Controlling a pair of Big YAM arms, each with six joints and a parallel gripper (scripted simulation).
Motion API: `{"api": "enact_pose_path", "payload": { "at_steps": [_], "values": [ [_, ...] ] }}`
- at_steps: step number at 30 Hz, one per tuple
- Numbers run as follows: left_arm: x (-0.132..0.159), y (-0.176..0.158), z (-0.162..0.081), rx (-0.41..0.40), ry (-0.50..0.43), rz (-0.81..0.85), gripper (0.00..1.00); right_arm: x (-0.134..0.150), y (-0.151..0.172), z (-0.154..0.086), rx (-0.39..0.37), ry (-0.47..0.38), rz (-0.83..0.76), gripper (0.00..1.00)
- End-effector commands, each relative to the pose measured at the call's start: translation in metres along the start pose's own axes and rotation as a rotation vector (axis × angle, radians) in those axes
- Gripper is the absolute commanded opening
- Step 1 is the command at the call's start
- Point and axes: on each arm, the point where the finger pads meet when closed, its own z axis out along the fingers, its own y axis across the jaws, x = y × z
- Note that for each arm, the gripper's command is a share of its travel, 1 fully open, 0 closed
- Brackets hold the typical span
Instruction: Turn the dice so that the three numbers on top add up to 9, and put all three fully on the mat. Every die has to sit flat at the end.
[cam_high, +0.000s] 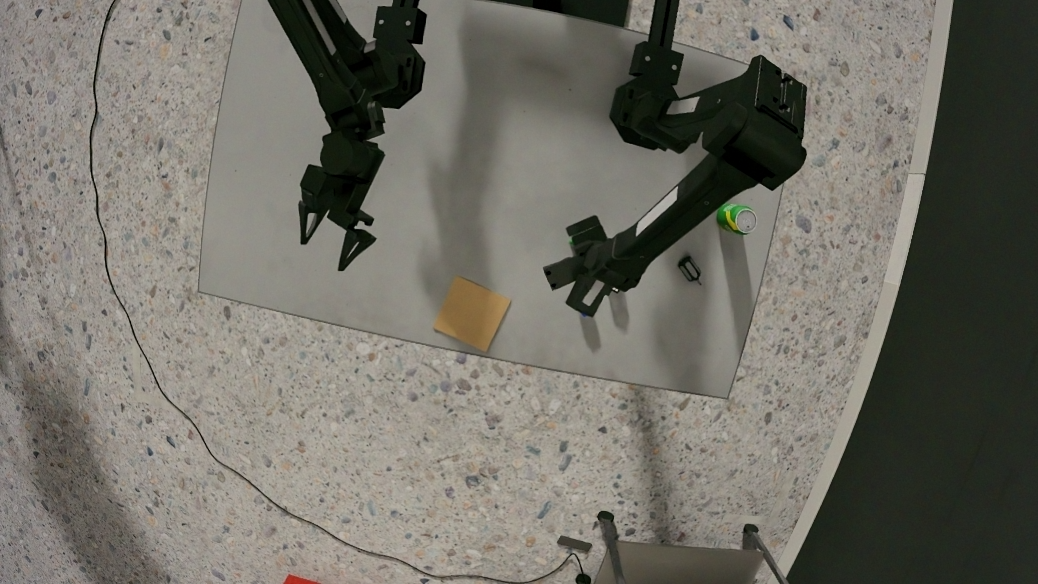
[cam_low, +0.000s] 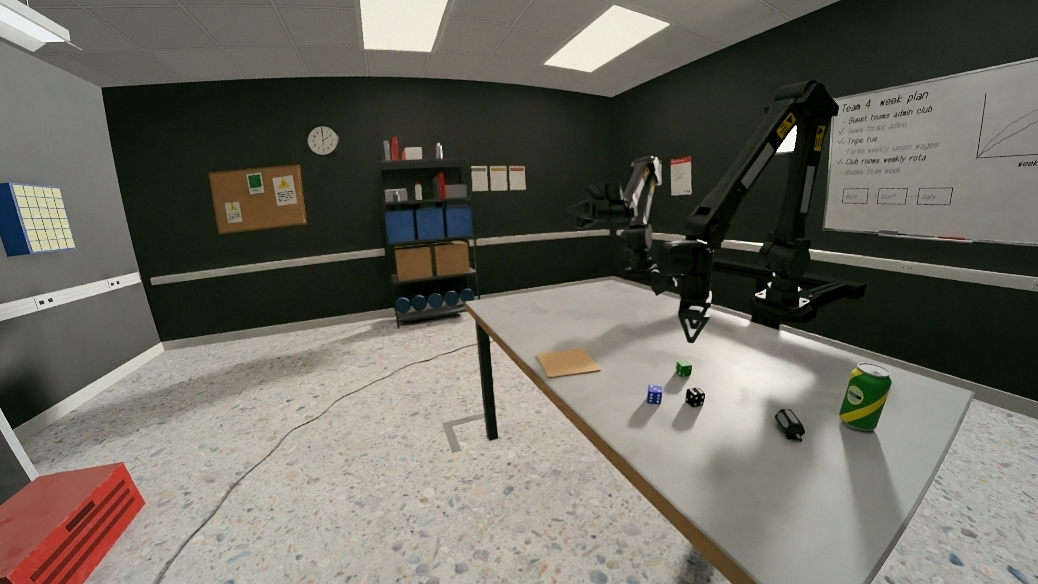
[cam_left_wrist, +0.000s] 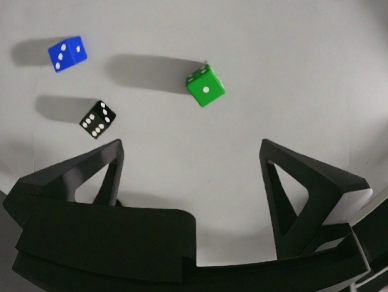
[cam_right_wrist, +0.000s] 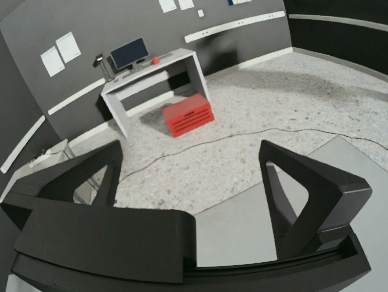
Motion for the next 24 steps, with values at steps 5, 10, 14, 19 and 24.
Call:
{"api": "enact_pose_path", "payload": {
  "at_steps": [5, 10, 14, 19, 24],
  "values": [
    [-0.009, -0.003, 0.003, -0.008, -0.002, -0.326, 1.00, -0.003, 0.001, 0.001, -0.001, -0.005, 0.005, 1.00],
    [-0.007, -0.006, 0.007, -0.005, 0.003, -0.495, 1.00, -0.003, 0.001, 0.001, -0.001, -0.005, 0.005, 1.00],
    [-0.007, -0.007, 0.007, -0.005, 0.003, -0.538, 1.00, -0.003, 0.001, 0.001, -0.001, -0.005, 0.005, 1.00],
    [-0.020, 0.003, 0.003, -0.014, -0.026, -0.772, 1.00, -0.003, 0.001, 0.001, -0.001, -0.005, 0.005, 1.00],
    [-0.018, 0.000, 0.006, -0.010, -0.020, -0.942, 1.00, -0.003, 0.001, 0.001, -0.001, -0.005, 0.005, 1.00]
  ]
}}
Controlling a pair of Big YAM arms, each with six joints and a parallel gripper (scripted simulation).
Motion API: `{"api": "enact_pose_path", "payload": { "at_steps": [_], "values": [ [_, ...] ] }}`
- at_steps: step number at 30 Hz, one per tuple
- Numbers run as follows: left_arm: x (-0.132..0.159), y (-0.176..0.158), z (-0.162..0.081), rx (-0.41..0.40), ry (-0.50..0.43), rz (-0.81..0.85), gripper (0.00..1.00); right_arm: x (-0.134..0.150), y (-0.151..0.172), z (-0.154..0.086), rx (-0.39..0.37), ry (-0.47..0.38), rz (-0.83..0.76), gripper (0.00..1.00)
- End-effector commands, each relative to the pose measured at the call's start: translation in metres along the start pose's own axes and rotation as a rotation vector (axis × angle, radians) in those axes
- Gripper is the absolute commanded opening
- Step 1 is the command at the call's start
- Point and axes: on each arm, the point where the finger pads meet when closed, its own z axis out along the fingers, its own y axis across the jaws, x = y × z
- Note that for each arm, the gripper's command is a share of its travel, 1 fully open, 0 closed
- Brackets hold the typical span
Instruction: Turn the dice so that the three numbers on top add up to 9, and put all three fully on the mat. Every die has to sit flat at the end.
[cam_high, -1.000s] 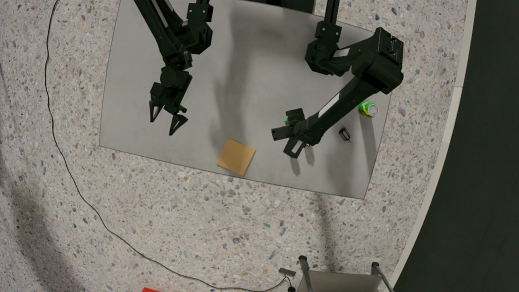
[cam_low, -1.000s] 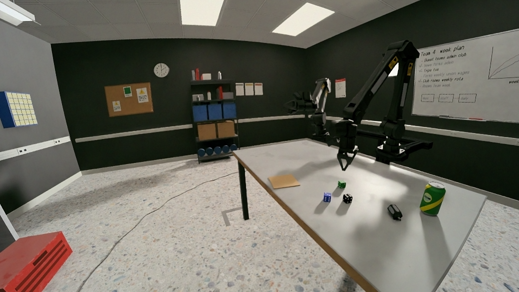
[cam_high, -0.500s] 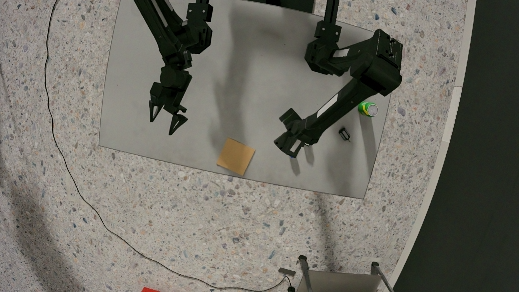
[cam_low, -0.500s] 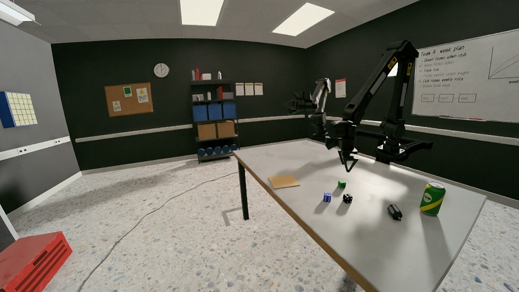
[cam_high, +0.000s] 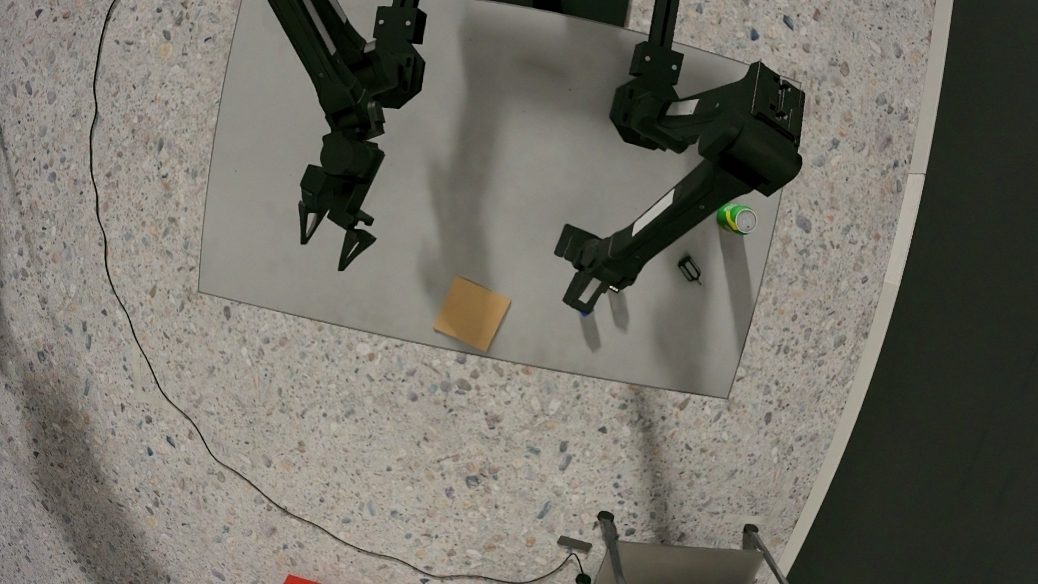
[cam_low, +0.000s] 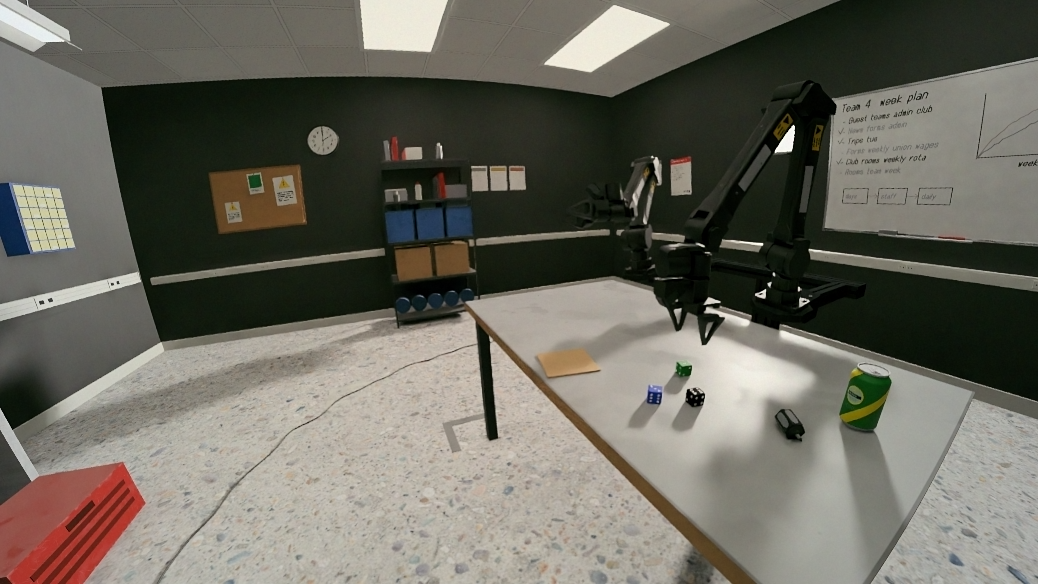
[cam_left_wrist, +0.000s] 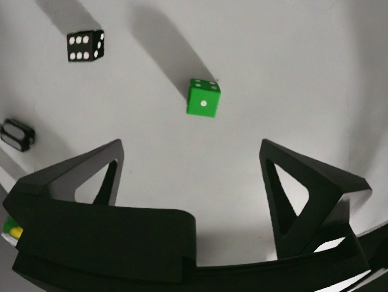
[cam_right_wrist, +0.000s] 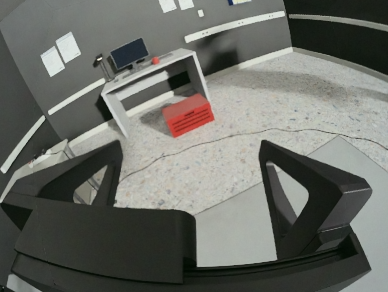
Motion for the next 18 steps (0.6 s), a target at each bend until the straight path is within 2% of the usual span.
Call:
{"api": "enact_pose_path", "payload": {
  "at_steps": [1, 5, 8, 9, 18],
  "values": [
    [-0.014, -0.008, -0.001, -0.003, -0.025, -0.189, 1.00, -0.003, 0.001, 0.001, -0.001, -0.005, 0.005, 1.00],
    [-0.009, -0.008, 0.001, -0.004, -0.014, -0.327, 1.00, -0.003, 0.001, 0.001, -0.001, -0.005, 0.005, 1.00],
    [-0.008, -0.009, 0.002, -0.005, -0.011, -0.355, 1.00, -0.003, 0.001, 0.001, -0.001, -0.005, 0.005, 1.00],
    [-0.008, -0.009, 0.003, -0.003, -0.017, -0.437, 1.00, -0.003, 0.001, 0.001, -0.001, -0.005, 0.005, 1.00],
    [-0.002, -0.011, 0.009, -0.006, -0.007, -0.738, 1.00, -0.003, 0.001, 0.001, -0.001, -0.005, 0.005, 1.00]
  ]
}}
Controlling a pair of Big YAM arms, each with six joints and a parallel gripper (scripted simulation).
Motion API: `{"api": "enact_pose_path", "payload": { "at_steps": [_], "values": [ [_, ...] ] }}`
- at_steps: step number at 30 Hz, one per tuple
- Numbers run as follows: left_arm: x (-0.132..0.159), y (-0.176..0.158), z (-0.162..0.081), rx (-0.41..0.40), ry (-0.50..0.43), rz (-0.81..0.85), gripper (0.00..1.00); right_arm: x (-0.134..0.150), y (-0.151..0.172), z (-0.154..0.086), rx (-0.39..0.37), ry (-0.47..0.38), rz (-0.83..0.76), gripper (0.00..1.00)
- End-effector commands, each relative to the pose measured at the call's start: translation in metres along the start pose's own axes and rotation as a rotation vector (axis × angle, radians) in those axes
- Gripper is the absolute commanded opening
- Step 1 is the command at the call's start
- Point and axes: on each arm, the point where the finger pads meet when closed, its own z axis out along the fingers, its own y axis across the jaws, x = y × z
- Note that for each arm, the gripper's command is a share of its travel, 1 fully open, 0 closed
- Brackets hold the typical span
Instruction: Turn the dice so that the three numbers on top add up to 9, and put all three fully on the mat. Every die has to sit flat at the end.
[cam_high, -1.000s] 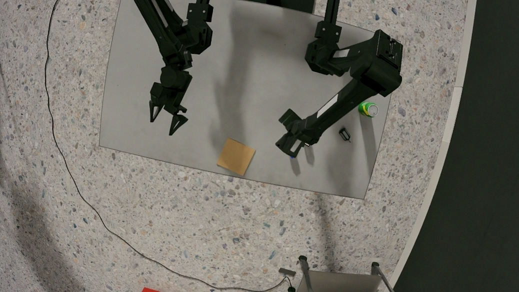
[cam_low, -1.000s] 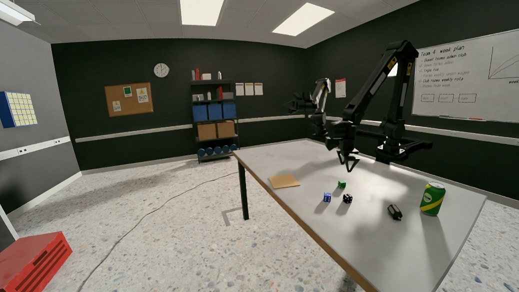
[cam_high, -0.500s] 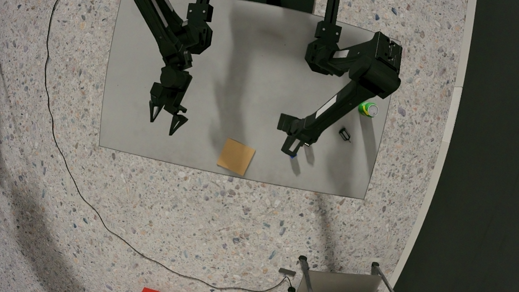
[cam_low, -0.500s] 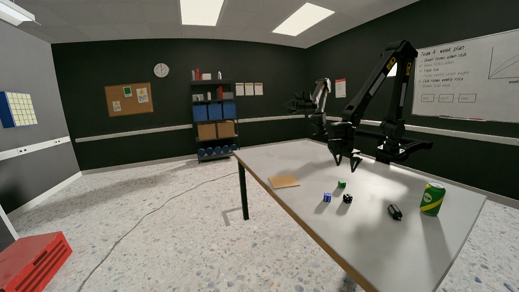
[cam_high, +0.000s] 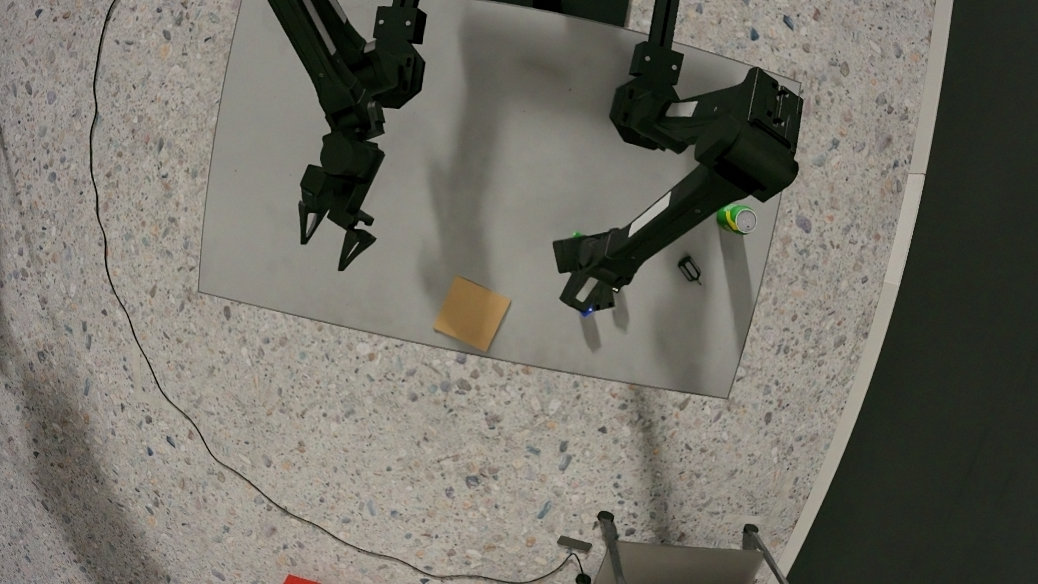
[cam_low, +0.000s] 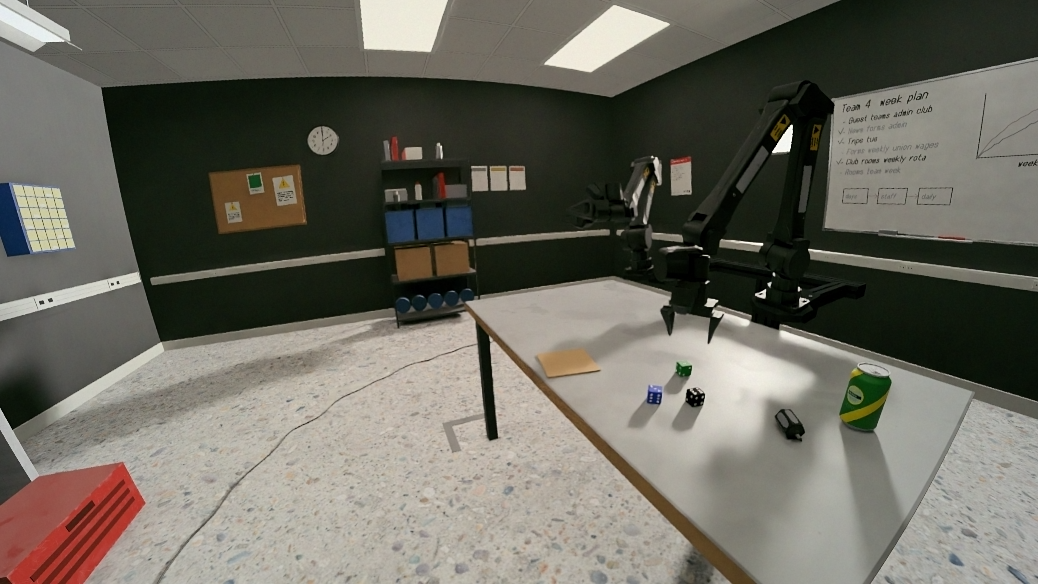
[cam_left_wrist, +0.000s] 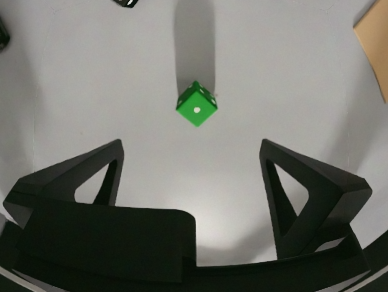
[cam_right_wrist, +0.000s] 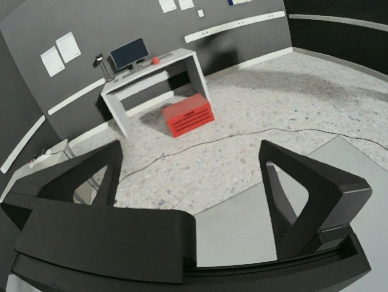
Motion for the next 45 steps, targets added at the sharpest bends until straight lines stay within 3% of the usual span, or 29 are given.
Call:
{"api": "enact_pose_path", "payload": {
  "at_steps": [1, 6, 9, 19, 30, 31, 45],
  "values": [
    [0.0018, -0.0070, 0.0022, -0.004, -0.008, -0.192, 1.00, -0.0030, 0.0015, 0.0010, -0.001, -0.005, 0.005, 1.00],
    [0.0015, -0.0081, 0.0031, -0.001, -0.011, -0.284, 1.00, -0.0030, 0.0015, 0.0010, -0.001, -0.005, 0.005, 1.00],
    [0.0035, -0.0078, 0.0053, -0.003, -0.009, -0.442, 1.00, -0.0030, 0.0015, 0.0010, -0.001, -0.005, 0.005, 1.00],
    [0.0041, -0.0098, 0.0074, -0.001, -0.010, -0.743, 1.00, -0.0030, 0.0015, 0.0010, -0.001, -0.005, 0.005, 1.00],
    [0.0053, -0.0094, 0.0072, -0.001, -0.009, -0.808, 1.00, -0.0030, 0.0015, 0.0010, -0.001, -0.005, 0.005, 1.00],
    [0.0053, -0.0094, 0.0072, -0.001, -0.009, -0.808, 0.45, -0.0030, 0.0015, 0.0010, -0.001, -0.005, 0.005, 1.00],
    [0.0053, -0.0095, 0.0072, -0.001, -0.008, -0.806, 0.45, -0.0030, 0.0015, 0.0010, -0.001, -0.005, 0.005, 1.00]
  ]
}}
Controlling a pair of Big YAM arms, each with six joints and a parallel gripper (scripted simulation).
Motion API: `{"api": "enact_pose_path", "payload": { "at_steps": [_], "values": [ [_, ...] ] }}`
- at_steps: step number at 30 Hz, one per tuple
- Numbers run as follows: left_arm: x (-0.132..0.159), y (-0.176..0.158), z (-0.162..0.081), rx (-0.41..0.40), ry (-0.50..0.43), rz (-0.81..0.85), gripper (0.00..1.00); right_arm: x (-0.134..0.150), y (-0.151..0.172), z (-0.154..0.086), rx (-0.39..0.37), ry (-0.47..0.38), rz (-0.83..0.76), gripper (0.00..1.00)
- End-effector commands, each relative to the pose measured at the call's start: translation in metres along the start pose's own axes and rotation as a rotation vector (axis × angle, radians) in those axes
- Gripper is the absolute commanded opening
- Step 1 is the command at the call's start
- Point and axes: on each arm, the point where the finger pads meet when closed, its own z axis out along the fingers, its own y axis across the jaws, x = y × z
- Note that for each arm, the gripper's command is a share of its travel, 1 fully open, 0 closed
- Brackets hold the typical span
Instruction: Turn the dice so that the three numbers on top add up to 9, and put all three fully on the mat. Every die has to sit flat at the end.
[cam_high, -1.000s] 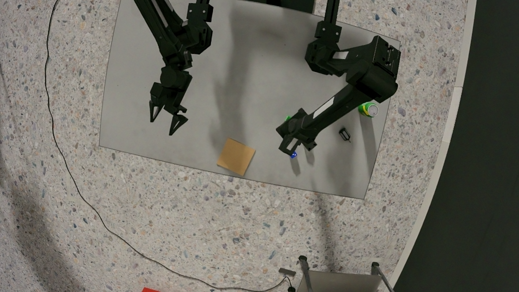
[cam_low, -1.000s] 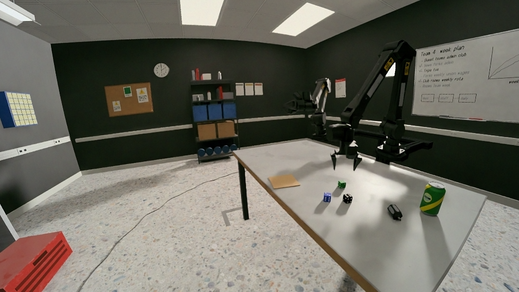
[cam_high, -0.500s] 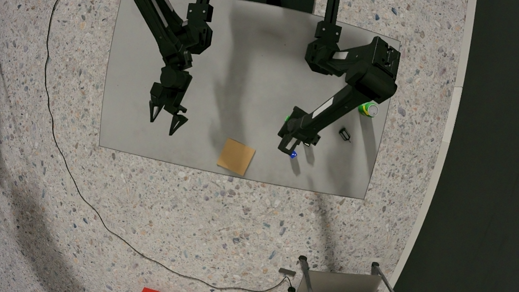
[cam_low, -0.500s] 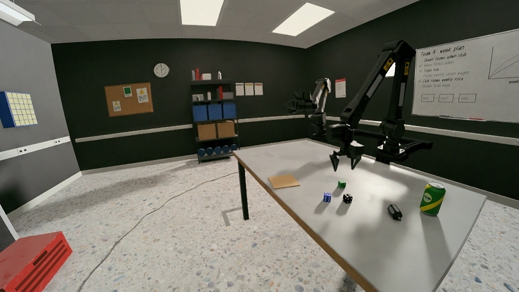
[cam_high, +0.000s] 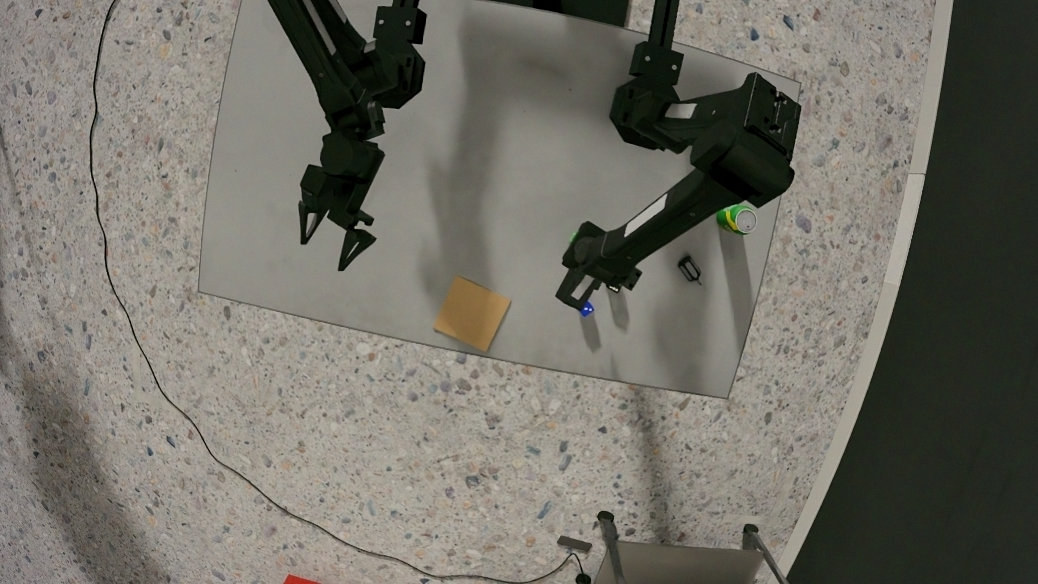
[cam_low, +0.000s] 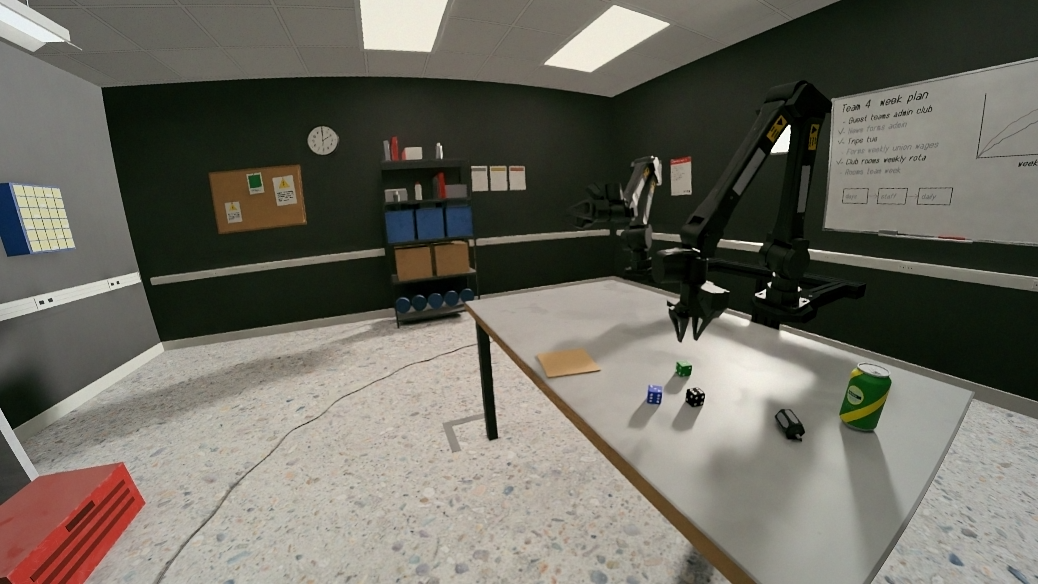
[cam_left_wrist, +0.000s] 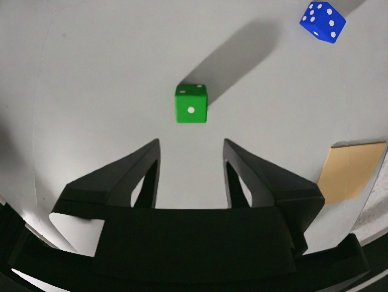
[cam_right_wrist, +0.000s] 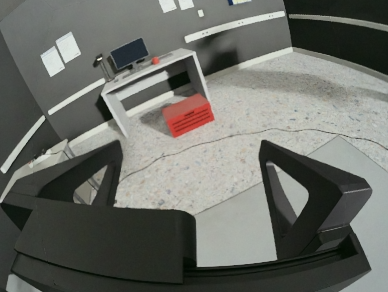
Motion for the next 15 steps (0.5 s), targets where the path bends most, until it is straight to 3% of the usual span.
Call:
{"api": "enact_pose_path", "payload": {
  "at_steps": [1, 15],
  "values": [
    [0.0055, -0.0025, 0.0011, 0.006, -0.002, 0.007, 0.45, -0.0030, 0.0015, 0.0010, -0.001, -0.005, 0.005, 1.00],
    [0.0055, -0.0025, 0.0011, 0.006, -0.002, 0.007, 0.45, -0.0030, 0.0015, 0.0010, -0.001, -0.005, 0.005, 1.00]
  ]
}}
